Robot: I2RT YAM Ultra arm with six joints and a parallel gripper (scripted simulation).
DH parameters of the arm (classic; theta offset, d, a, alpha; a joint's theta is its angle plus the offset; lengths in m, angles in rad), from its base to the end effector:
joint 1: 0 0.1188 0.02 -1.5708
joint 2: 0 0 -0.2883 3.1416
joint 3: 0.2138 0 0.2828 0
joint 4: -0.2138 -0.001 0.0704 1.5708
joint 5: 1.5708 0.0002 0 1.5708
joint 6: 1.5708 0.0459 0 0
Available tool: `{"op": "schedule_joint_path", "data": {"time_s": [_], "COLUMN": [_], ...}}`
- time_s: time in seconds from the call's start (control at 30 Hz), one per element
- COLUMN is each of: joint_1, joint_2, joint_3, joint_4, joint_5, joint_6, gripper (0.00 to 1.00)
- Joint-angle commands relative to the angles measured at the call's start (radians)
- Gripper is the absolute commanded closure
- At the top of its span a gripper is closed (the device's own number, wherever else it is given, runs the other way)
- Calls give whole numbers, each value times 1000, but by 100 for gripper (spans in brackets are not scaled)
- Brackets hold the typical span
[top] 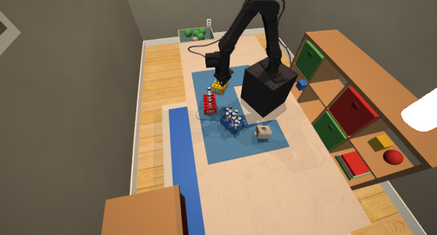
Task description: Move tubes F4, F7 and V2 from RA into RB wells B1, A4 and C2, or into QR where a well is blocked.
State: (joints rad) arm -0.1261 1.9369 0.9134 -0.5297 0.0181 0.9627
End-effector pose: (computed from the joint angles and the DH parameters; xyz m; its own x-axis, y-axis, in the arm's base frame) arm 0.3176 -0.0401 0.0669 -0.4632 0.8859 -0.0249 0.8861 0.4634 0.0041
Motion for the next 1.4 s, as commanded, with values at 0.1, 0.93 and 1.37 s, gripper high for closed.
{"op": "schedule_joint_path", "data": {"time_s": [0.1, 0.93, 1.37], "joint_1": [3, -197, -331], "joint_2": [4, -101, -135], "joint_3": [2, -134, -180], "joint_4": [-16, 45, 59], "joint_5": [-1, 0, -2], "joint_6": [252, 168, 34], "gripper": [100, 100, 100]}}
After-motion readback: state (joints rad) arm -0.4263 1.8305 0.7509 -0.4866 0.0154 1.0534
